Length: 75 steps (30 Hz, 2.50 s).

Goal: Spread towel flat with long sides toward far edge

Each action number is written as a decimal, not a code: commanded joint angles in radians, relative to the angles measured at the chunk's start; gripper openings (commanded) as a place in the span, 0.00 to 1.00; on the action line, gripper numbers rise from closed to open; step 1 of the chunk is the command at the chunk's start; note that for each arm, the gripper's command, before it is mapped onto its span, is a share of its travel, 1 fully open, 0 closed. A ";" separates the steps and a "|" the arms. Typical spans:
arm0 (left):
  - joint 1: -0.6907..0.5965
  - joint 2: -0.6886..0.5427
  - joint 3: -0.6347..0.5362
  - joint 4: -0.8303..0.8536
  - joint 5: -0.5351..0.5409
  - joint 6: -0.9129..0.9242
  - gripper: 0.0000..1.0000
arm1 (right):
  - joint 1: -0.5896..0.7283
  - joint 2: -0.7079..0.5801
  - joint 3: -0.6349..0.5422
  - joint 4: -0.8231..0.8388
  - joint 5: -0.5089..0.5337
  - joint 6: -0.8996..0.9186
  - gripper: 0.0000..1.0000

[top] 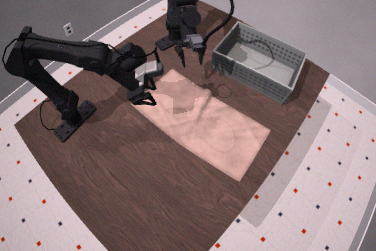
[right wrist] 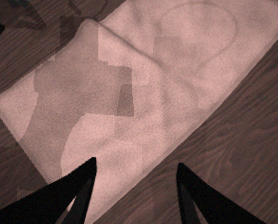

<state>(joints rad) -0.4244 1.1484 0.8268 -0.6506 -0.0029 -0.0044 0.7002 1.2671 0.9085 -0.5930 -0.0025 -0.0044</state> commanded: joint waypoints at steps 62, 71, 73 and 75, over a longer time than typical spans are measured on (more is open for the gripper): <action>-0.255 0.154 -0.024 -0.259 0.071 0.712 0.34 | 0.277 0.208 0.002 -0.261 -0.031 -0.502 0.34; -0.270 0.201 -0.095 -0.189 0.071 0.702 0.34 | 0.255 0.241 -0.049 -0.206 -0.041 -0.521 0.34; -0.247 0.212 -0.126 -0.148 0.072 0.713 0.34 | 0.285 0.250 -0.079 -0.168 -0.040 -0.496 0.34; -0.246 0.216 -0.126 -0.142 0.072 0.714 0.34 | 0.286 0.254 -0.079 -0.162 -0.040 -0.496 0.34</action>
<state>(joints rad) -0.6830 1.3491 0.7120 -0.8433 0.0566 0.6956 0.9730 1.5036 0.8471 -0.8036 -0.0254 -0.5102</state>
